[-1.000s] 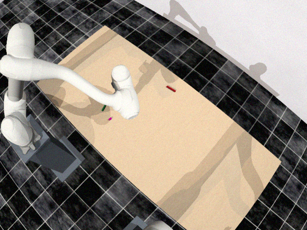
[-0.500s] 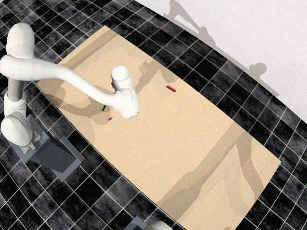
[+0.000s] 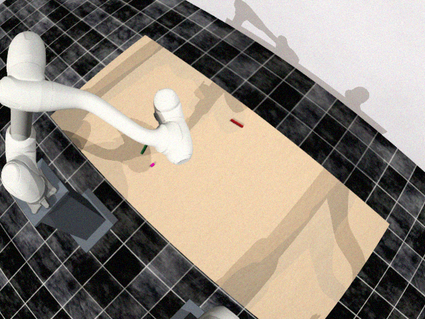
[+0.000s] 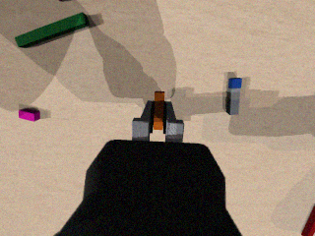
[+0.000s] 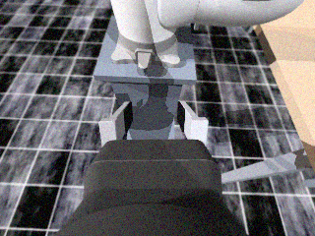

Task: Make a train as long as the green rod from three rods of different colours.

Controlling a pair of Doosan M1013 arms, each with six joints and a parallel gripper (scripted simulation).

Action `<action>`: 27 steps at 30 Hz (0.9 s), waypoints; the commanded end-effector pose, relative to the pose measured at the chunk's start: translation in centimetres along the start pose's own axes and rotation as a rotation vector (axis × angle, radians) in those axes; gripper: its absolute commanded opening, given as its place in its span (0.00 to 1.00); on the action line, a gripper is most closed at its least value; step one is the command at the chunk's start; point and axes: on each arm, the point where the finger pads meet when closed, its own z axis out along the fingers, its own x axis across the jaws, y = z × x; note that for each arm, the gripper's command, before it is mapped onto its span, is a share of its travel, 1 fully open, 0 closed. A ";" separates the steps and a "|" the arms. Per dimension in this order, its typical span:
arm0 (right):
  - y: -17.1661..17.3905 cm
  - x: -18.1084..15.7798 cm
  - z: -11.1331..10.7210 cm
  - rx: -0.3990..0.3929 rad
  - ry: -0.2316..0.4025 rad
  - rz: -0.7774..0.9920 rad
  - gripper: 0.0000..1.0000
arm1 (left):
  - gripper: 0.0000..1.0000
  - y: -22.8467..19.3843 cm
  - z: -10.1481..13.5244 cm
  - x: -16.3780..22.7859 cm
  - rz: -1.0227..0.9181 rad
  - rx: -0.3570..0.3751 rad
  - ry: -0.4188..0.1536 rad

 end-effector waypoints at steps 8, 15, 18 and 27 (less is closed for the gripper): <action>0.0 0.2 0.0 -0.007 0.011 -0.001 1.00 | 0.24 0.3 -6.8 -0.1 -0.001 -0.001 -0.001; 0.0 0.2 0.0 -0.007 0.011 -0.001 1.00 | 0.24 0.3 -9.1 -0.1 -0.001 -0.001 -0.001; 0.0 0.2 0.0 -0.007 0.011 -0.001 1.00 | 0.24 0.3 -9.1 -0.1 -0.001 0.000 -0.001; 0.0 0.2 0.0 -0.007 0.011 -0.001 1.00 | 0.24 0.6 -8.8 2.0 -0.032 0.002 -0.005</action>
